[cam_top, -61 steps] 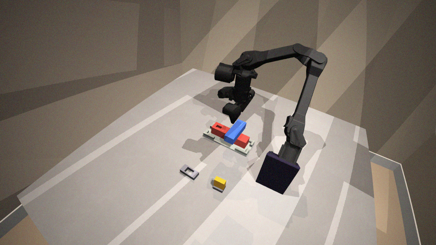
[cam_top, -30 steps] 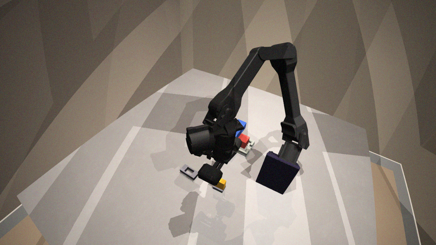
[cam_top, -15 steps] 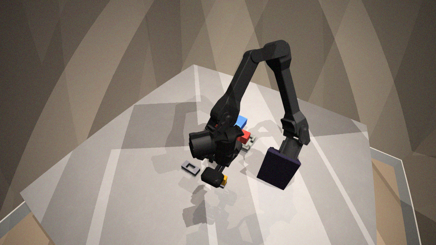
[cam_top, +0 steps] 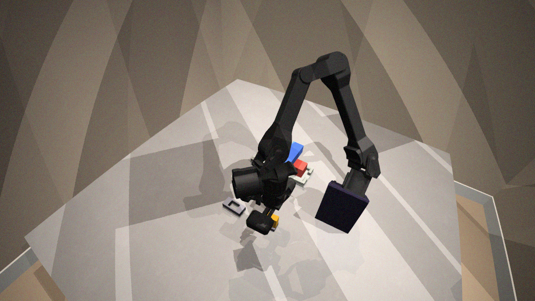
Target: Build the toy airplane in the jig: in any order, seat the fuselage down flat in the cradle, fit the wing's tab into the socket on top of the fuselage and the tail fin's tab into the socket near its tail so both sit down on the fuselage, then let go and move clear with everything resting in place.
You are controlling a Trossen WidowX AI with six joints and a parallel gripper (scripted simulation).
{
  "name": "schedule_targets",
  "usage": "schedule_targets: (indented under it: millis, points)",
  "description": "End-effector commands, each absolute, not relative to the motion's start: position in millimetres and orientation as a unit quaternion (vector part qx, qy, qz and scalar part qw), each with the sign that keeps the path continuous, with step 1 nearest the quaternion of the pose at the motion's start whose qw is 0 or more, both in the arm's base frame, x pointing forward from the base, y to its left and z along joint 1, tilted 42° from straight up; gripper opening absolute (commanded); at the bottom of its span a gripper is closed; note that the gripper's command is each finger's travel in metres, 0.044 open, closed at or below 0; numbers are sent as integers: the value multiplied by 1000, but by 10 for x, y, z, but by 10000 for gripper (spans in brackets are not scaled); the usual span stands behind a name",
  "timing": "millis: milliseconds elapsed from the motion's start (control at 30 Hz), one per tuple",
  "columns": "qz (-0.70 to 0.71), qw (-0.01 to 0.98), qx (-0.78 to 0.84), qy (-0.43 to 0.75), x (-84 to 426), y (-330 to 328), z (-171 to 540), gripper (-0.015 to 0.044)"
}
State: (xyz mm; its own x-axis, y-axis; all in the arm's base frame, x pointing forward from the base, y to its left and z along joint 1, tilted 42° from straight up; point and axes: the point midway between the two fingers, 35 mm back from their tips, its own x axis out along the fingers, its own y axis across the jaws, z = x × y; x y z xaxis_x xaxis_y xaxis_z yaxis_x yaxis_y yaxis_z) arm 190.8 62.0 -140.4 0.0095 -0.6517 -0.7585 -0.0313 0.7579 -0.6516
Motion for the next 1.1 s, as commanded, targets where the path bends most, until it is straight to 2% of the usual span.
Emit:
schedule_targets:
  millis: [0, 467, 967, 1067]
  points:
    - [-234, 660, -261, 664, 1894, 559, -1455, 440]
    - [-235, 660, -262, 664, 1882, 421, -1594, 440]
    - [-235, 660, -262, 664, 1882, 421, -1594, 46]
    - [-235, 660, -262, 664, 1882, 421, -1594, 26]
